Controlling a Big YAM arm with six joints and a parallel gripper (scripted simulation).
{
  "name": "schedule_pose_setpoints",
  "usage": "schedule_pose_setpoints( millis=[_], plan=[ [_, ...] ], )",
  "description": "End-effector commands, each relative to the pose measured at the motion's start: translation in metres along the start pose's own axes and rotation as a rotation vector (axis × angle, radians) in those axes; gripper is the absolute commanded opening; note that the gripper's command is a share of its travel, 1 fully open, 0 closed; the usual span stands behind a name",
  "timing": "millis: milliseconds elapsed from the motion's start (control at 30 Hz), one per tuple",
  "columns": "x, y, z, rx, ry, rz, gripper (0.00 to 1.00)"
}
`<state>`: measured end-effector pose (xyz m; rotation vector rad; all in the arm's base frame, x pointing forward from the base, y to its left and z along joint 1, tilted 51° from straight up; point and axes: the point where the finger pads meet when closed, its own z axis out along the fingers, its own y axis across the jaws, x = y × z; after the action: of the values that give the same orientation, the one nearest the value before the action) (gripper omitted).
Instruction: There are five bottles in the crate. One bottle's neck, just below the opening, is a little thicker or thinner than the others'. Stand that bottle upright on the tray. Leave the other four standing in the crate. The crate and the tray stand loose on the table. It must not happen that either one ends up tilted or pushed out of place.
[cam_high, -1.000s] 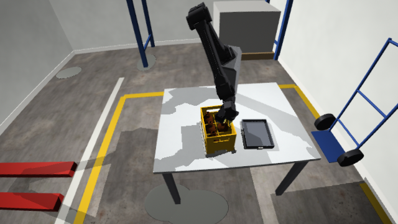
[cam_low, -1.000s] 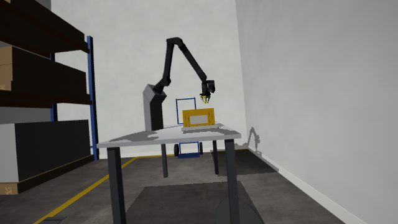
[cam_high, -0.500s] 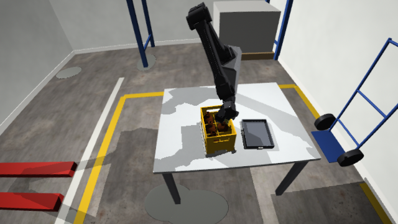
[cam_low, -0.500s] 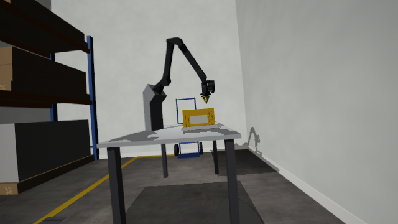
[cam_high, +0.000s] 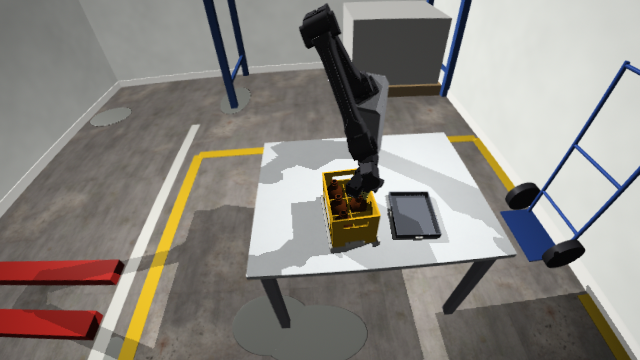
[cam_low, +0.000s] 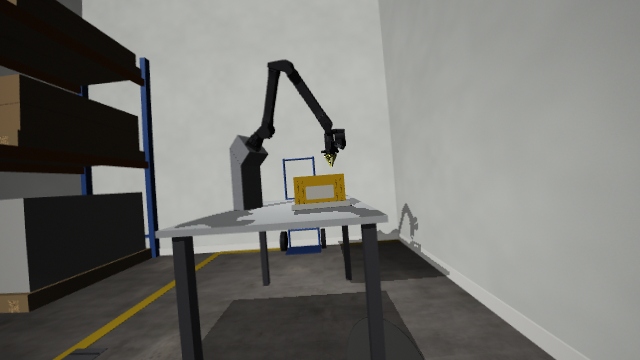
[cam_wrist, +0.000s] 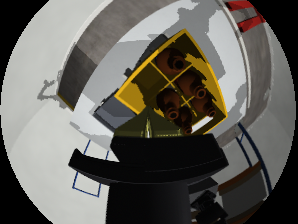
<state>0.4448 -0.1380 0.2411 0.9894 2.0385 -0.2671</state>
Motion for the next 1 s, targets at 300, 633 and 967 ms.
schedule_pose_setpoints(
  millis=[300,633,967],
  plan=[
    [0.007,-0.083,0.001,-0.002,-0.01,0.007,0.0],
    [0.053,-0.186,-0.004,0.0,-0.026,-0.004,0.0],
    [0.052,-0.179,0.001,-0.012,-0.01,-0.018,0.61]
  ],
)
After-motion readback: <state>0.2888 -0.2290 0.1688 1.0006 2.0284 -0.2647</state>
